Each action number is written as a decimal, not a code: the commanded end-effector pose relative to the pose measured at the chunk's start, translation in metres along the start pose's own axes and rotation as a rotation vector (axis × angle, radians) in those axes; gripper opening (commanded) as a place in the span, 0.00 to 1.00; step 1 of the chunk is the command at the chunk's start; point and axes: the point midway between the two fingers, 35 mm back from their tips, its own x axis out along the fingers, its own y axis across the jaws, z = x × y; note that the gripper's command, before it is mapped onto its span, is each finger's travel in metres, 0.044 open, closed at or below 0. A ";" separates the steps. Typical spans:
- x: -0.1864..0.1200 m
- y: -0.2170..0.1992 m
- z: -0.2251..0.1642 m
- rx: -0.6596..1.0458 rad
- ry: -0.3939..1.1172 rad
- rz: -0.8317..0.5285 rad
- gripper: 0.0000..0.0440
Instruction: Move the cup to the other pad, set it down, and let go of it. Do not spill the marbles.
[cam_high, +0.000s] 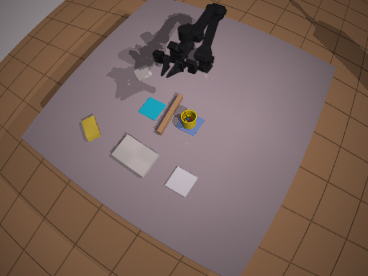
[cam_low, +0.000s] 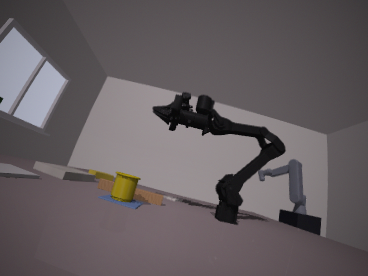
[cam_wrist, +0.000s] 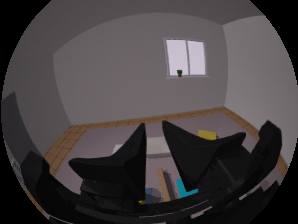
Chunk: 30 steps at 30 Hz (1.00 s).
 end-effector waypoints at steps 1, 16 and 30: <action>0.003 0.003 0.001 0.033 0.032 0.003 0.17; 0.016 0.022 0.006 0.202 0.174 0.038 0.33; 0.027 0.040 0.006 0.374 0.332 0.033 0.35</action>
